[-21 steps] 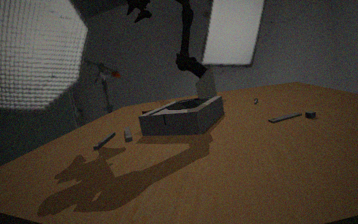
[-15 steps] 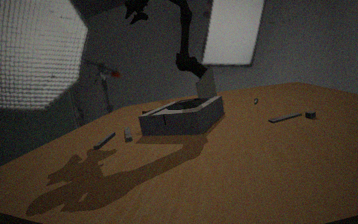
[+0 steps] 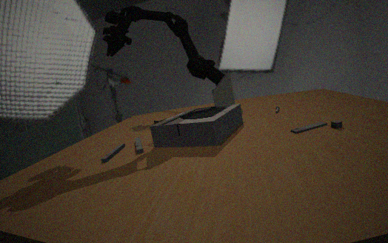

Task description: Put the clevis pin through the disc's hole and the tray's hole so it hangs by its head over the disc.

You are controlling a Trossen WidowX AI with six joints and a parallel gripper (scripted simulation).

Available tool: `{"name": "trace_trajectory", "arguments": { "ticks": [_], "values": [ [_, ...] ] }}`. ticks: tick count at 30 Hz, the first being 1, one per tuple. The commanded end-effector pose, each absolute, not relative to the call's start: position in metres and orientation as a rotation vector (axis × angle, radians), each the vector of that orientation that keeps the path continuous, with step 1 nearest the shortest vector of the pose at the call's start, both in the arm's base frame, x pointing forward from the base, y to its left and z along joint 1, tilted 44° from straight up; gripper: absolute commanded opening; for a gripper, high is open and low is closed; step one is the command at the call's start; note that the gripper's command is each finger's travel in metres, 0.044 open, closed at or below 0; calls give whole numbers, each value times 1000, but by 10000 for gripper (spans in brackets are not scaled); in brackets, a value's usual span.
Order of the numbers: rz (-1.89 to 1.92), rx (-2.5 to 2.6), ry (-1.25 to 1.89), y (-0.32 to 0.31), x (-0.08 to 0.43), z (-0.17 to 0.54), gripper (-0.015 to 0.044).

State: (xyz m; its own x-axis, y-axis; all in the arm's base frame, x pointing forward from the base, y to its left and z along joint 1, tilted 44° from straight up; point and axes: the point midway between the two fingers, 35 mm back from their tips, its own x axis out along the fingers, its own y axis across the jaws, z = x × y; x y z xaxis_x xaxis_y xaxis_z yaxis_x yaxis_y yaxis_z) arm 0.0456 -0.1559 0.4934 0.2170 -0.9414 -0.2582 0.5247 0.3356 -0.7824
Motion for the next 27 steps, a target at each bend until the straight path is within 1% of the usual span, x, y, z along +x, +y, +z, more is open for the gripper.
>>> {"name": "trace_trajectory", "arguments": {
  "ticks": [1, 7, 13, 20, 24, 27],
  "values": [
    [-1021, -553, 812, -175, 86, 476, 160],
    [-844, -433, 847, -191, 173, 427, 160],
    [-697, -305, 902, -177, 259, 364, 160],
    [-560, -178, 1004, -122, 338, 274, 160],
    [-489, -130, 1078, -76, 366, 220, 160],
    [-449, -104, 1138, -39, 376, 178, 160]
  ]
}}
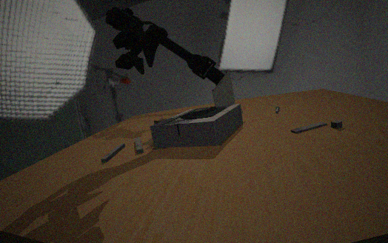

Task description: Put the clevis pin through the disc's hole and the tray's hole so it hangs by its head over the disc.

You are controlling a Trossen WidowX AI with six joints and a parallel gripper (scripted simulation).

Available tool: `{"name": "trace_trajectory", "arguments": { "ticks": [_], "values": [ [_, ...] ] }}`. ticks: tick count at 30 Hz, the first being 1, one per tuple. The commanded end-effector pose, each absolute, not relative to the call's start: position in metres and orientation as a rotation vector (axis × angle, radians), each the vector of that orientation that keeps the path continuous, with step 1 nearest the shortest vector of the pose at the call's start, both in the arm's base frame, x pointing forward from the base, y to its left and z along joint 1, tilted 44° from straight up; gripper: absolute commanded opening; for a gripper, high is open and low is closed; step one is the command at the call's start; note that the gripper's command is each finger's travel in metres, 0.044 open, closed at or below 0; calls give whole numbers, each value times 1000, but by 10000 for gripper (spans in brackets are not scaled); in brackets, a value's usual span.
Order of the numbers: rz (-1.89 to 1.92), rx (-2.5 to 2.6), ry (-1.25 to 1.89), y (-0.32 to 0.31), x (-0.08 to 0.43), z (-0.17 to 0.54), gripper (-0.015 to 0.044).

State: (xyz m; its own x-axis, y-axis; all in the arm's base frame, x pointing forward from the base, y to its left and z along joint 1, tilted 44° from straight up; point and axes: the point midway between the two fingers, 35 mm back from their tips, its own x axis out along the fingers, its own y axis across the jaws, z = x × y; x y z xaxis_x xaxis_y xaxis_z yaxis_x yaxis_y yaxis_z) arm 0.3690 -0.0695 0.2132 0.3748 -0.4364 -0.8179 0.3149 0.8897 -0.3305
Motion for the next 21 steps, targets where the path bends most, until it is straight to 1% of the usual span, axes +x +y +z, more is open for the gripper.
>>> {"name": "trace_trajectory", "arguments": {
  "ticks": [1, 7, 12, 17, 21],
  "values": [
    [-438, -97, 1159, -26, 378, 165, 160],
    [-431, -29, 1282, 40, 369, 90, 160],
    [-450, -22, 1342, 73, 354, 50, 160],
    [-494, -51, 1389, 104, 329, 5, 160],
    [-551, -101, 1435, 135, 288, -49, 160]
  ]
}}
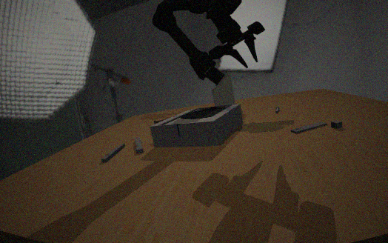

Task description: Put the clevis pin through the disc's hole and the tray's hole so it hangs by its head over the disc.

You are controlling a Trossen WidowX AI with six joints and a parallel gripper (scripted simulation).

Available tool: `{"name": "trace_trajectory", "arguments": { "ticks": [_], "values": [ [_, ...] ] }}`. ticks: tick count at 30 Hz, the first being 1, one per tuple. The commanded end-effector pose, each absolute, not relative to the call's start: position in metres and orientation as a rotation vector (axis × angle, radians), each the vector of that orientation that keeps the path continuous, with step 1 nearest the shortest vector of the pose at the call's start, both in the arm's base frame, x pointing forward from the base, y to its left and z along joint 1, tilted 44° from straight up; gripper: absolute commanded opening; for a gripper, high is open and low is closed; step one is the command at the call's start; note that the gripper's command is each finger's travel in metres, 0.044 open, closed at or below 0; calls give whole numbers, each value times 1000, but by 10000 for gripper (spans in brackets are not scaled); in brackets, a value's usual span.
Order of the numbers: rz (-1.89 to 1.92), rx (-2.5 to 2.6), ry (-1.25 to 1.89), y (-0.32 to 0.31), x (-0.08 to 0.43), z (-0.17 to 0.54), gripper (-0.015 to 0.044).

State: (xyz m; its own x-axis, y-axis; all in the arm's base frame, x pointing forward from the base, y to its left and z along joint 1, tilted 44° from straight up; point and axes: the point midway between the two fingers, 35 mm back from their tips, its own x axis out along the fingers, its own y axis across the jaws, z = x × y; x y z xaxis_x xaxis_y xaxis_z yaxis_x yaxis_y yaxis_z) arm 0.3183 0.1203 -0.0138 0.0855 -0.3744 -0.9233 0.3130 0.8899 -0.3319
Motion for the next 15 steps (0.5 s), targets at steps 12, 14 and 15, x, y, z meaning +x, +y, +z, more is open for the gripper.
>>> {"name": "trace_trajectory", "arguments": {
  "ticks": [12, 14, 15],
  "values": [
    [-792, -339, 1364, 127, 139, -162, 160],
    [-792, -339, 1364, 127, 139, -162, 160],
    [-792, -339, 1364, 127, 139, -162, 160]
  ]
}}
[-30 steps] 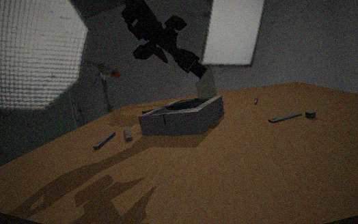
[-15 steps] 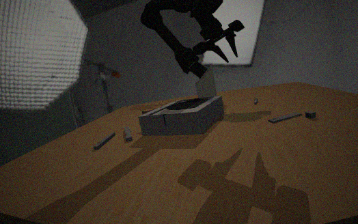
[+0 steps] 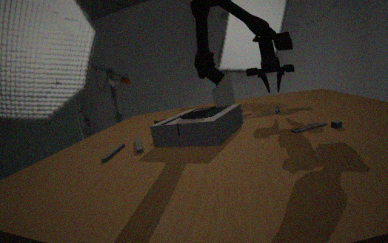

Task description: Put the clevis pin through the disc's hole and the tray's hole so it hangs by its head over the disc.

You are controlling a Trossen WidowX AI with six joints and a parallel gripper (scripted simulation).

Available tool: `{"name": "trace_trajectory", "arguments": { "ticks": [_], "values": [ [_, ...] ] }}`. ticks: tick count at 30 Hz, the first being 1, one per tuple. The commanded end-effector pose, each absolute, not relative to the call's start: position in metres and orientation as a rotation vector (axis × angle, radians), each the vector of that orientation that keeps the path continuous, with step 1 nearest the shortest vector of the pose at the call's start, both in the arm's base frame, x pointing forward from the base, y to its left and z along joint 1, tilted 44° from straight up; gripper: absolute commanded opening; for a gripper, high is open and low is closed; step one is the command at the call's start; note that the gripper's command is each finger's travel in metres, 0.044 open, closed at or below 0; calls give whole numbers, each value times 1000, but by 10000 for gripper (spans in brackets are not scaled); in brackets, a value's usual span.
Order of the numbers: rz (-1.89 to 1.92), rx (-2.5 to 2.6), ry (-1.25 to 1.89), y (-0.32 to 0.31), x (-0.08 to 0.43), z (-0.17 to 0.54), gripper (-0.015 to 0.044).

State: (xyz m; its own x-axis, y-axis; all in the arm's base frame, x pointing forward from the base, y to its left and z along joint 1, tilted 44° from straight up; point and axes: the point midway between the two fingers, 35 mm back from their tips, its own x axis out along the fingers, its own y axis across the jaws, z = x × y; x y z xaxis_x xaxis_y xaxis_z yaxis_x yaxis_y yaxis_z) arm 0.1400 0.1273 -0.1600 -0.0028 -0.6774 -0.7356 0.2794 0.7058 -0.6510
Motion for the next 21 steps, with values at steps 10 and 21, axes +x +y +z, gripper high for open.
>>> {"name": "trace_trajectory", "arguments": {
  "ticks": [10, 21],
  "values": [
    [-793, -339, 1364, 122, 139, -167, 160],
    [-793, -339, 1364, 109, 140, -181, 160]
  ]
}}
